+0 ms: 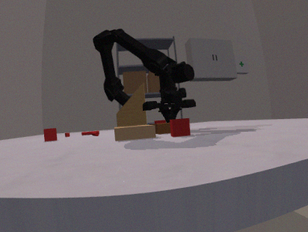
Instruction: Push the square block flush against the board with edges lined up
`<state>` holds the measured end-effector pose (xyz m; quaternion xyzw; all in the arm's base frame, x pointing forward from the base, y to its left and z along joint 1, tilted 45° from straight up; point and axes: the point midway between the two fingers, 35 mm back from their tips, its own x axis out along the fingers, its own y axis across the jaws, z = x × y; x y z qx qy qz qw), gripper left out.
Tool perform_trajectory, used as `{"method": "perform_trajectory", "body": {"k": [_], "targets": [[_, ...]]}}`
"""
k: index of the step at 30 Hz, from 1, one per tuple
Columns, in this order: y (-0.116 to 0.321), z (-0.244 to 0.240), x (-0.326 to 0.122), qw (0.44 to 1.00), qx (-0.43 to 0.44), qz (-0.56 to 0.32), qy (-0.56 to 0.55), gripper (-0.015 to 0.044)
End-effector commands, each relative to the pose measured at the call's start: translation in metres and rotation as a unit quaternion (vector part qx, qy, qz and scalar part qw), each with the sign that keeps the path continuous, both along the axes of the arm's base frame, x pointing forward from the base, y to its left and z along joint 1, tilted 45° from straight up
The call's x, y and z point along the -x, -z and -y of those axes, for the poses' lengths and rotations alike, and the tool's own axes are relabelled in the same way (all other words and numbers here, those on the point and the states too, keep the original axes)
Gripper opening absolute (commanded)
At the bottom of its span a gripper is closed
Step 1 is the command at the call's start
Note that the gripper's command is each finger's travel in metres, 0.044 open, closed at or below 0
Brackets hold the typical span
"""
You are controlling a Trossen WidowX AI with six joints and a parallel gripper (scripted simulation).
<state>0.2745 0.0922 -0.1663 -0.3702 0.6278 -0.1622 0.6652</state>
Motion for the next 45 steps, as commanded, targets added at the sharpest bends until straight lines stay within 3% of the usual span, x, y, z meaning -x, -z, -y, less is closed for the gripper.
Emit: {"method": "perform_trajectory", "body": {"k": [1,27,45], "targets": [[0.001,-0.002,-0.005,1.000,0.001,0.001,-0.002,0.0000],[0.002,-0.009,-0.027,1.000,0.001,0.002,-0.002,0.0000],[0.002,-0.002,-0.003,1.000,0.001,0.001,-0.002,0.0000]]}}
